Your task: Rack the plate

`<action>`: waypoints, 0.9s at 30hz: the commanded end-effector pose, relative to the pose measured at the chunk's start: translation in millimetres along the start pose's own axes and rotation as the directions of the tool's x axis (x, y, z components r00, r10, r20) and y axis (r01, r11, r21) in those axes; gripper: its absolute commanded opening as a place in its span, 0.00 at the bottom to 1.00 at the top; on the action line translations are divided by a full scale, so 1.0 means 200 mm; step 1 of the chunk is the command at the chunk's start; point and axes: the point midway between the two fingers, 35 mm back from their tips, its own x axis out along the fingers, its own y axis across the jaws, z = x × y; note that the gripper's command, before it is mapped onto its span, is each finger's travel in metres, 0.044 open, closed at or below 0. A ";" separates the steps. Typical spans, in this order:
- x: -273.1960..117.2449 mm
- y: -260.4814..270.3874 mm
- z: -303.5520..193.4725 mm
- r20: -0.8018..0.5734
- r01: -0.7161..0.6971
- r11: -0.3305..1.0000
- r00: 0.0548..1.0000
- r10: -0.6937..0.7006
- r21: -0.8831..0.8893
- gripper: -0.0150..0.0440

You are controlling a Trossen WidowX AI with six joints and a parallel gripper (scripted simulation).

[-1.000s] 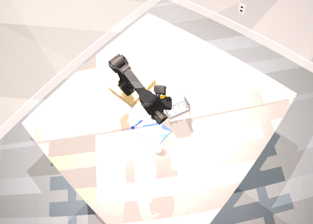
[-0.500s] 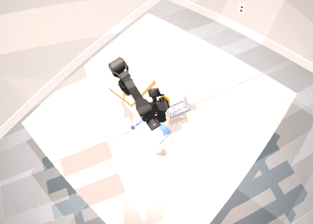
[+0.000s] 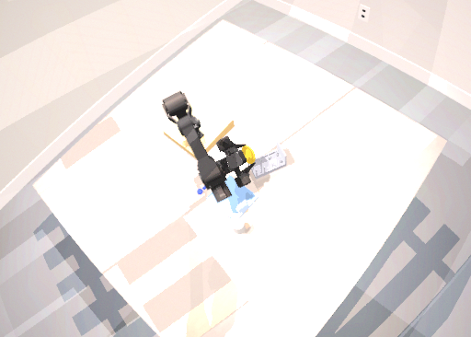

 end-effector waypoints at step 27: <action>-0.09 -0.04 -0.04 0.401 0.282 0.879 0.909 -0.116 -0.385 0.25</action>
